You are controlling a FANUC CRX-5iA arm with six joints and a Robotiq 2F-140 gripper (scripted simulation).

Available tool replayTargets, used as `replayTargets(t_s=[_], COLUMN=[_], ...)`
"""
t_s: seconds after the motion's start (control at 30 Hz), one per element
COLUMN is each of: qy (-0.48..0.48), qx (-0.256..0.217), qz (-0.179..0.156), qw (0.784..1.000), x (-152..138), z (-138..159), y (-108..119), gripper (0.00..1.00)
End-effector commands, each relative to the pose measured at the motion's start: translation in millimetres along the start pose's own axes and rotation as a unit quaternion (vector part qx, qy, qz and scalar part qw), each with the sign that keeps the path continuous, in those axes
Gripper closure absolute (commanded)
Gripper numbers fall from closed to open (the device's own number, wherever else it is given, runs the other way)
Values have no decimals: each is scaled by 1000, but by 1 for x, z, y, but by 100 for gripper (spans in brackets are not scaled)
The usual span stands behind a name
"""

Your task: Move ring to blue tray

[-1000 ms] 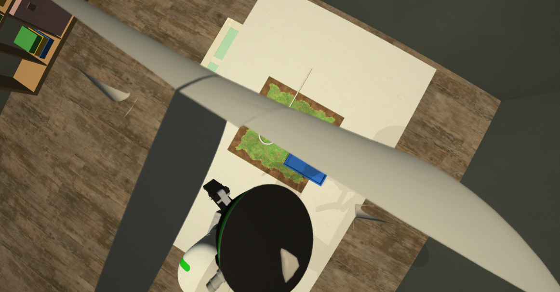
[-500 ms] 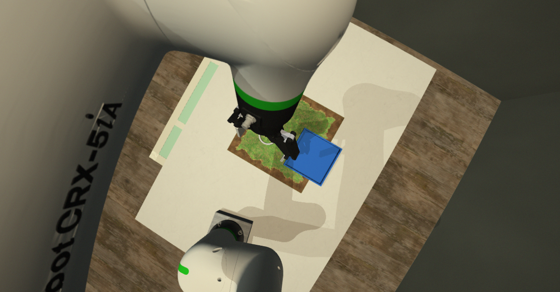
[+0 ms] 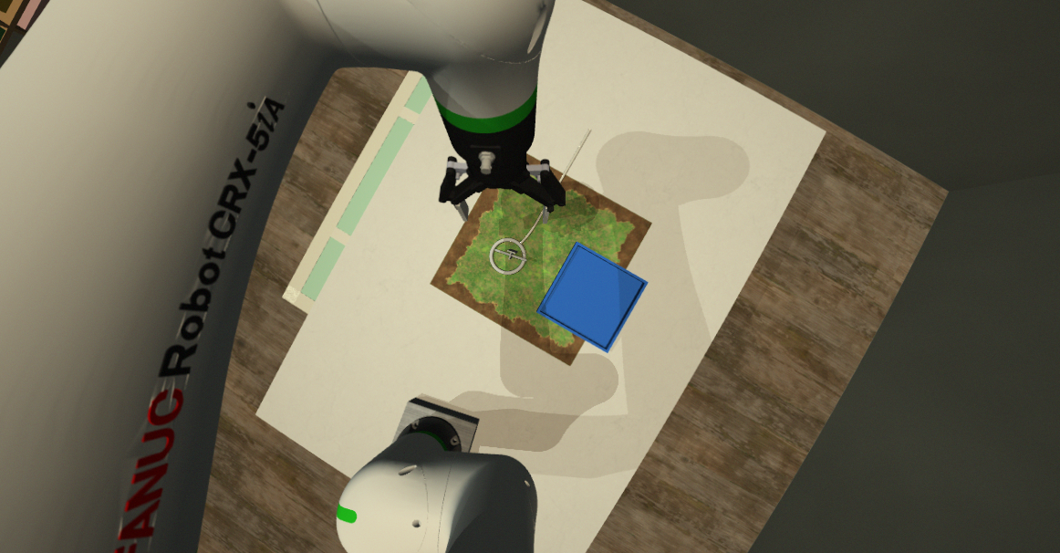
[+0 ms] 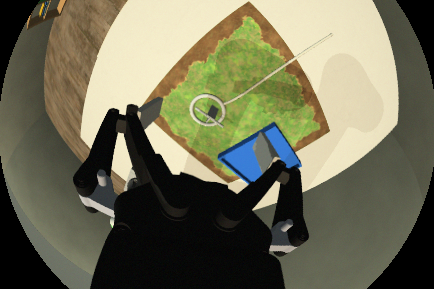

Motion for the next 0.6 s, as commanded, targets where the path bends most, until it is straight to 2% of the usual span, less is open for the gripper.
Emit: replayTargets(t_s=[0.0, 0.07, 0.17, 0.3, 0.37, 0.43, 0.47, 0.5, 0.53, 0.57], qy=[123, 123, 222, 222, 310, 310, 350, 350, 387, 387], qx=[28, 28, 45, 45, 58, 58, 63, 63, 68, 68], qz=[8, 8, 21, 21, 35, 35, 42, 42, 49, 49], qw=[992, 992, 974, 974, 948, 948, 934, 934, 918, 918], x=[1, 1, 1, 1, 1, 1, 1, 1, 1, 1], z=[14, 14, 23, 23, 32, 32, 36, 36, 40, 40], y=[-10, -10, -20, -20, -29, -29, -34, -34, -38, -38], gripper=[0, 0, 0, 0, 0, 0, 0, 0, 0, 0])
Point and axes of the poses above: the point where the finger pads meet when closed, its own y axis back along the fingers, its own x axis across the jaws, z = x × y, the point moved 4 cm from there along y, back along the fingers
